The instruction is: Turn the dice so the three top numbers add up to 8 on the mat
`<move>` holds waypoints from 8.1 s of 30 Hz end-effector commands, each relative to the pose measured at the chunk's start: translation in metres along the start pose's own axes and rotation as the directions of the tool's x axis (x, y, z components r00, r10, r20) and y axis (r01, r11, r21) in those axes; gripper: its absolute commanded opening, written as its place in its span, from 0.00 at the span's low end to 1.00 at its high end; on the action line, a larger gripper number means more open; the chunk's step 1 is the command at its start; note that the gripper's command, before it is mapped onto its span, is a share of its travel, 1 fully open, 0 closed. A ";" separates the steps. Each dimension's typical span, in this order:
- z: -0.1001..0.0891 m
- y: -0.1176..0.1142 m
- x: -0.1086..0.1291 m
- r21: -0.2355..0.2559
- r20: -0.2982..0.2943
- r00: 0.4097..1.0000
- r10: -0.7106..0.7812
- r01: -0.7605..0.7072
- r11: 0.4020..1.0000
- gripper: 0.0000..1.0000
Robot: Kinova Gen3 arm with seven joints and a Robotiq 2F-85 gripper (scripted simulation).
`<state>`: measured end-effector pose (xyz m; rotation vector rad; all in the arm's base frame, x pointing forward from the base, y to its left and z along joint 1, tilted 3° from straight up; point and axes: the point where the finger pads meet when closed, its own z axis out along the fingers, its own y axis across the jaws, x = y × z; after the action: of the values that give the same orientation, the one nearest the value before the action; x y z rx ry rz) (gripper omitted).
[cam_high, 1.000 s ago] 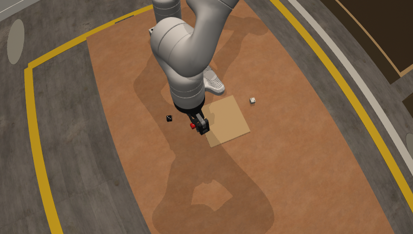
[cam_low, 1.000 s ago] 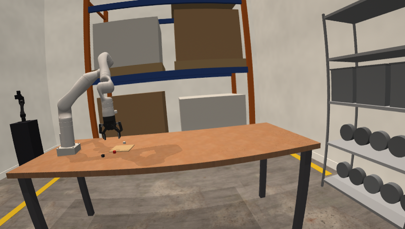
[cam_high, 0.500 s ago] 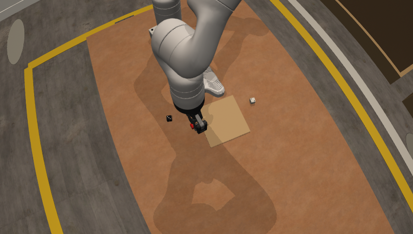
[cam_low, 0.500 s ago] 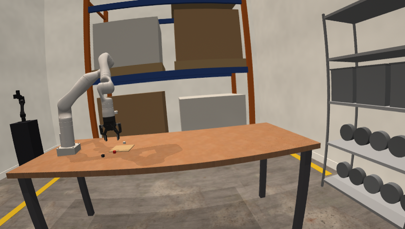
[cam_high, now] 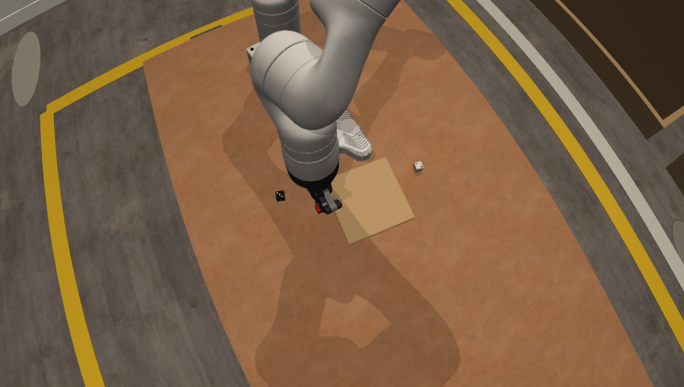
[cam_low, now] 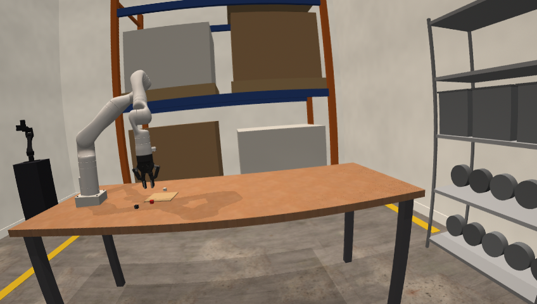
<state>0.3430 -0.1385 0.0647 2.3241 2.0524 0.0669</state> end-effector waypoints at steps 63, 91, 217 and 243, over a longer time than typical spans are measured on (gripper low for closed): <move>0.044 0.001 0.001 0.000 -0.001 1.000 0.001 -0.001 1.000 0.31; 0.051 0.001 0.001 0.000 -0.001 1.000 0.001 -0.001 1.000 0.31; 0.073 0.001 0.001 0.000 -0.001 1.000 0.001 -0.001 1.000 0.11; 0.000 0.001 0.001 0.000 -0.001 1.000 0.001 -0.001 1.000 0.11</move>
<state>0.3355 -0.1435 0.0512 2.3512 2.0427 0.0357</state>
